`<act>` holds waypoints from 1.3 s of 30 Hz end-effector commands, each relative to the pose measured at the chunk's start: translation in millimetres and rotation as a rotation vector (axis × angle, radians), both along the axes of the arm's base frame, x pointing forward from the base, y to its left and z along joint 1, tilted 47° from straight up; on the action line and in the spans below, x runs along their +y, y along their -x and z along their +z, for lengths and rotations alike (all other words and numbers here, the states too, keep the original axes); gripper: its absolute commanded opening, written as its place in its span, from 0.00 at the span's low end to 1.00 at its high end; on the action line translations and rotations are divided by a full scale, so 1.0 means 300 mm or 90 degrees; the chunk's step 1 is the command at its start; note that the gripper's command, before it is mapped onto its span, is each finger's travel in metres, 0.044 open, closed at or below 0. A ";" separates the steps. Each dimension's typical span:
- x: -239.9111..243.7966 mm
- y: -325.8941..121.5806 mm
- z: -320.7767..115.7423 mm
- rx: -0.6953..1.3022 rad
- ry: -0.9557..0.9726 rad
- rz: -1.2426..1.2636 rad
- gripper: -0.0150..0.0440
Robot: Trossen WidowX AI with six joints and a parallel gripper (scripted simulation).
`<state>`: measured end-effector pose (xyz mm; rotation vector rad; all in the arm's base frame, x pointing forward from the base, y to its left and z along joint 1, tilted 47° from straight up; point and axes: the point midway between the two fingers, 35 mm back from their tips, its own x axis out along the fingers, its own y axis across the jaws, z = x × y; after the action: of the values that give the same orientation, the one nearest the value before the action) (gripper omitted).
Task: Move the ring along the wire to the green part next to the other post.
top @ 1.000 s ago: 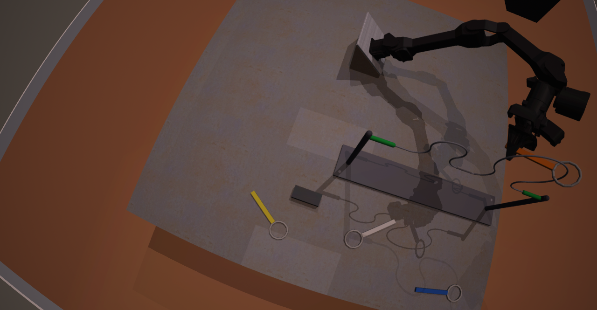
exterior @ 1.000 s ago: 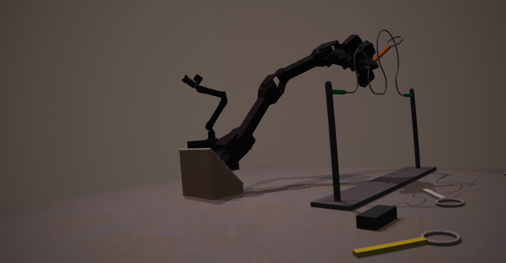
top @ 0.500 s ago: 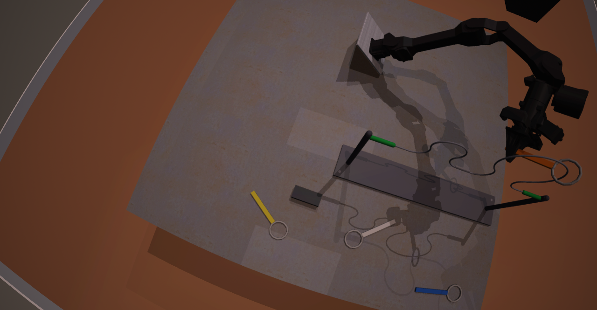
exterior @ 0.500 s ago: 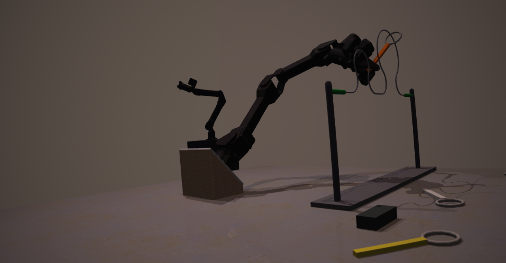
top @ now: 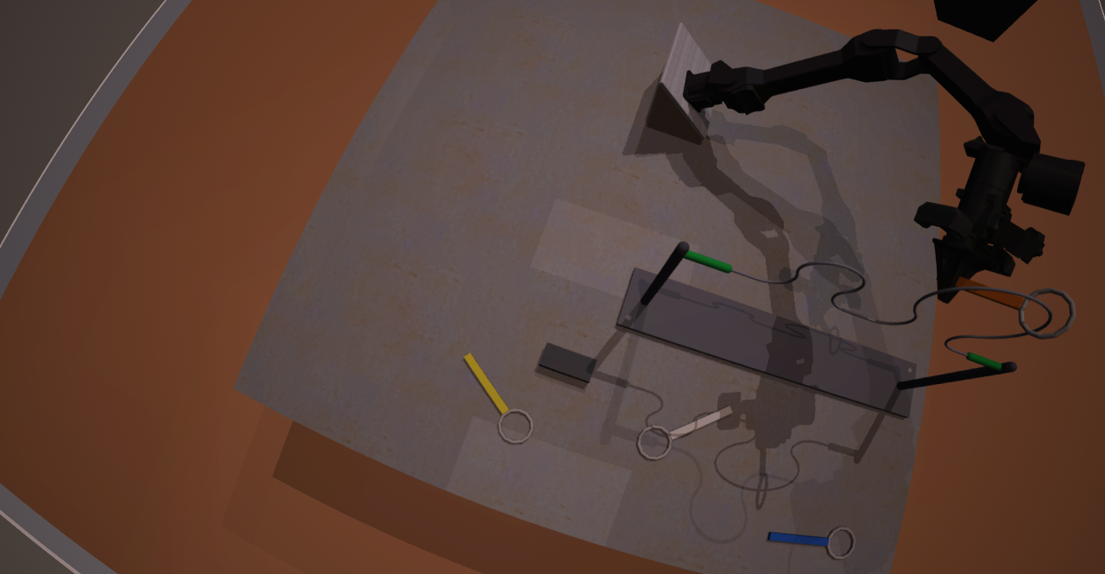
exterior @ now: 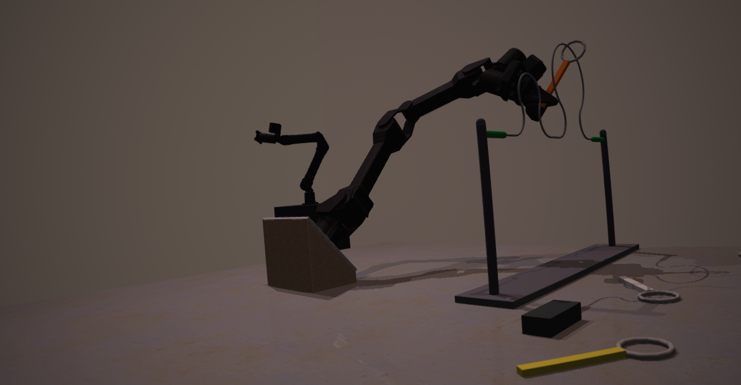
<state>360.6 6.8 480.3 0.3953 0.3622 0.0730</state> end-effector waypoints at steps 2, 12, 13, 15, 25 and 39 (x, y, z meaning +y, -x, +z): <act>0.005 0.008 0.009 -0.009 -0.040 0.001 0.00; 0.018 0.006 0.014 -0.021 -0.119 0.004 0.00; 0.019 0.006 0.015 -0.022 -0.127 0.004 0.00; 0.022 0.005 0.017 -0.024 -0.143 0.004 0.00; 0.034 0.004 0.025 -0.035 -0.222 0.006 0.00; 0.048 0.002 0.038 -0.050 -0.332 0.008 0.00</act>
<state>362.8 20.0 489.1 0.8693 0.2754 0.1835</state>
